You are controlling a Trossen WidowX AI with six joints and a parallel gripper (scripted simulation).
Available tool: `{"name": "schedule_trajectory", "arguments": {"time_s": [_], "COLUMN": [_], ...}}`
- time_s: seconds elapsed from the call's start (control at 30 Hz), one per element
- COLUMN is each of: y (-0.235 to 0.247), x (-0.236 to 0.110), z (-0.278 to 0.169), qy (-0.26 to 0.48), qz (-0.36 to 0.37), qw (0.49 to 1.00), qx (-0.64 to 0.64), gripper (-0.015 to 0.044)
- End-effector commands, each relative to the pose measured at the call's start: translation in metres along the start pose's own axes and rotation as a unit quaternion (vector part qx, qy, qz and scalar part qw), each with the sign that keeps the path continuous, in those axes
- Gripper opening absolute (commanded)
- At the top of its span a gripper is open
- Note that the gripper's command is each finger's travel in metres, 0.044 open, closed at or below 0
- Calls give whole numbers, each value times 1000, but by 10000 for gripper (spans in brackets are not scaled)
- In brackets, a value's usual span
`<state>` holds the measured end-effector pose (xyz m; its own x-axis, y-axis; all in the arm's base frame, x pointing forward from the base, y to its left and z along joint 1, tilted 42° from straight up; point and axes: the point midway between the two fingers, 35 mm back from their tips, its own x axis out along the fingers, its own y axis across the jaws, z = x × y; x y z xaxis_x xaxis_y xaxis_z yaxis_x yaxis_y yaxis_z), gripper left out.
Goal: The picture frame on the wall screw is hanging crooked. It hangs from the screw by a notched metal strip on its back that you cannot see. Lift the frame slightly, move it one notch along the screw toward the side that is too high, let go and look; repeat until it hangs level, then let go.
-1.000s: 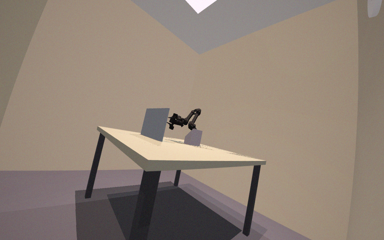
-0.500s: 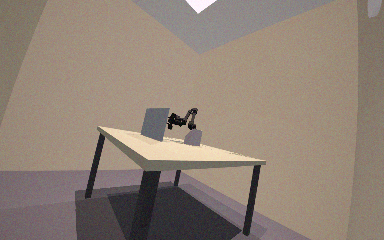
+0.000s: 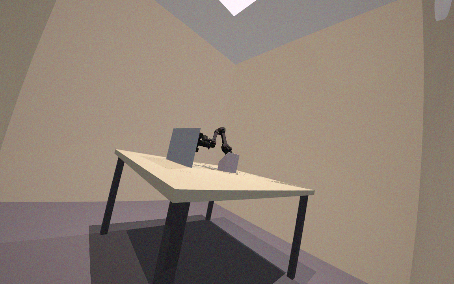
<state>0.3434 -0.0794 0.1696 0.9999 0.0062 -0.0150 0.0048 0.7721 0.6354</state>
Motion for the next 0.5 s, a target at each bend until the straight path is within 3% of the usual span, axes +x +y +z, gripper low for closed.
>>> {"name": "schedule_trajectory", "arguments": {"time_s": [0.0, 0.47], "y": [1, 1], "x": [2, 11], "z": [1, 2], "qy": [-2, -2], "qz": [2, 2], "qw": [1000, 1000], "qx": [2, 2], "gripper": [260, 260]}}
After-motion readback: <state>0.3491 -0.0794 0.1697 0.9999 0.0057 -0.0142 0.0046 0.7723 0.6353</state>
